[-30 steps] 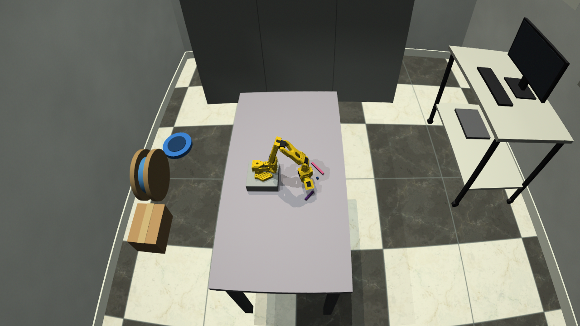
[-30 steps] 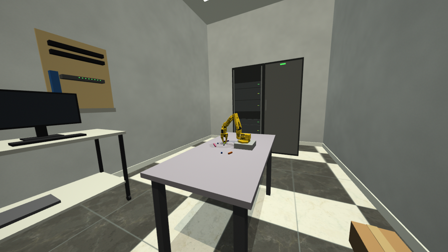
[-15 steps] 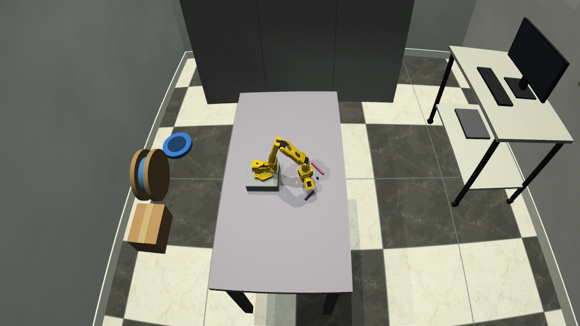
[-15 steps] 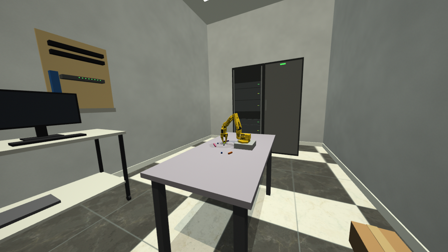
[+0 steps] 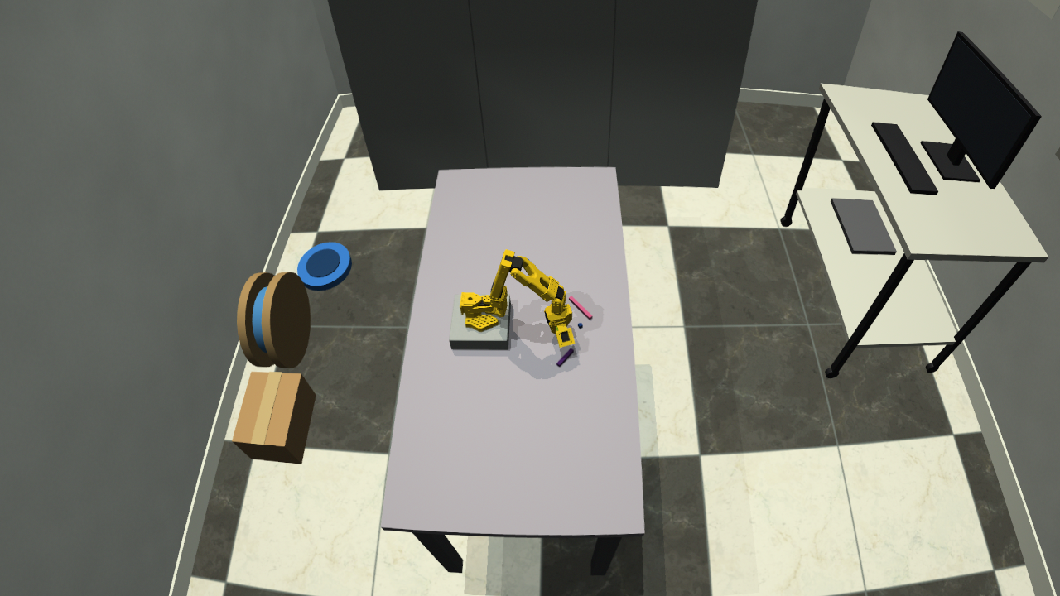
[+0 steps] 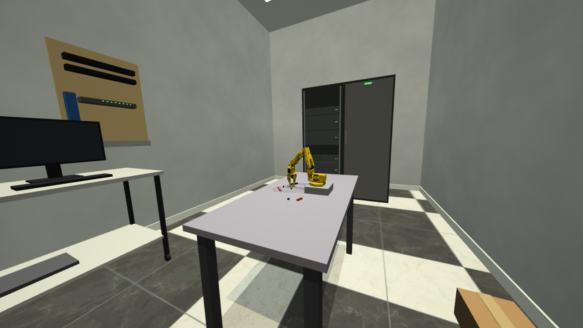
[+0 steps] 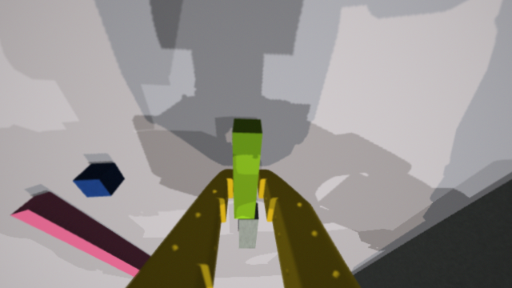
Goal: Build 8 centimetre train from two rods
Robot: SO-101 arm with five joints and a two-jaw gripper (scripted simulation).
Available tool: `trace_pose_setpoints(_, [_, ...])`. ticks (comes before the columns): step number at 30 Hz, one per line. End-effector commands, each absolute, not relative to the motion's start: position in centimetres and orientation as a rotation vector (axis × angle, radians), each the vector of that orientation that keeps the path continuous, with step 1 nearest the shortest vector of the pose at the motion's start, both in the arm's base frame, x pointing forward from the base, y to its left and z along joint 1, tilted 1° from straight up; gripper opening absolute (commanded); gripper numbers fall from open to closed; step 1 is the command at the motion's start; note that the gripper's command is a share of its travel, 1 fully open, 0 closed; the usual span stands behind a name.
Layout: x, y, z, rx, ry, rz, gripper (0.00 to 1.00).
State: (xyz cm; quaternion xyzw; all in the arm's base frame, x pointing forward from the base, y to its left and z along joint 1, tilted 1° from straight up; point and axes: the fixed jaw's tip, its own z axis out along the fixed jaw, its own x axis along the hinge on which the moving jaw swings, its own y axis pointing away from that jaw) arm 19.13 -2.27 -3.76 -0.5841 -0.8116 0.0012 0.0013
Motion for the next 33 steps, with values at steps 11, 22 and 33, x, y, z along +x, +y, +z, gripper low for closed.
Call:
trace_pose_setpoints(11, [19.53,-2.10,-3.41,-1.838,-2.563,-0.011,0.08])
trace_pose_setpoints(22, [19.53,-2.10,-3.41,-1.838,-2.563,-0.011,0.14])
trace_pose_setpoints(33, [19.53,-2.10,-3.41,-1.838,-2.563,-0.011,0.17])
